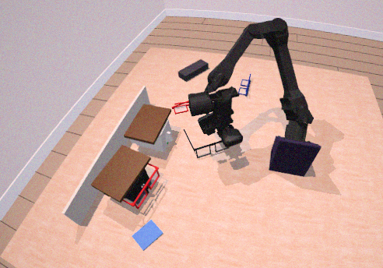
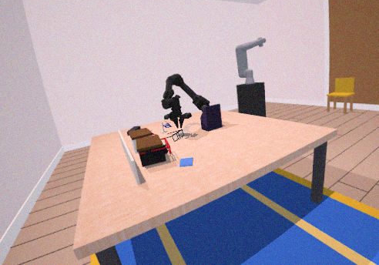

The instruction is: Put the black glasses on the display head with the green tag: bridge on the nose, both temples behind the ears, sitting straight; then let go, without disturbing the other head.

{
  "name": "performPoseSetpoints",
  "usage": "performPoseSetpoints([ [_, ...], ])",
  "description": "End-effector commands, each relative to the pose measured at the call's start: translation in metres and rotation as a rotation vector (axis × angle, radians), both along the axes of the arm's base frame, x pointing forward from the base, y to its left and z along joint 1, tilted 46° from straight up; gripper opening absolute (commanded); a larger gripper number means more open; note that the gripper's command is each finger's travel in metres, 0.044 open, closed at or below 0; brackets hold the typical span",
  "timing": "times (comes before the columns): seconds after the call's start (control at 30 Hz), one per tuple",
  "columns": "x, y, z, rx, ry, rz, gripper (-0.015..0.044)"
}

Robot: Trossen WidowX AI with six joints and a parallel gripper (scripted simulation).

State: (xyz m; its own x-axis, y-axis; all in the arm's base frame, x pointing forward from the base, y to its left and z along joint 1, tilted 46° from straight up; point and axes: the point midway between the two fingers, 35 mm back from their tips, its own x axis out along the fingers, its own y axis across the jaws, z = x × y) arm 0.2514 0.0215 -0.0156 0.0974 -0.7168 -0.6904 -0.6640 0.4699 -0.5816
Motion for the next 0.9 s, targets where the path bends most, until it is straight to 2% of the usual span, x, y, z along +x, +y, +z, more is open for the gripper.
performPoseSetpoints([
  [0.0, -0.0018, 0.0163, 0.0109, 0.008, -0.013, 0.003, 0.0108],
  [0.07, -0.0018, 0.0163, 0.0109, 0.008, -0.013, 0.003, 0.0108],
  [0.2, -0.0008, 0.0119, 0.0071, 0.005, -0.011, 0.011, 0.0200],
  [0.53, 0.0035, 0.0143, 0.0124, 0.011, -0.032, -0.016, 0.0200],
  [0.6, 0.0035, 0.0143, 0.0124, 0.011, -0.032, -0.016, 0.0147],
  [0.63, 0.0035, 0.0143, 0.0124, 0.011, -0.032, -0.016, 0.0140],
  [0.87, 0.0035, 0.0142, 0.0122, 0.011, -0.032, -0.016, 0.0140],
])
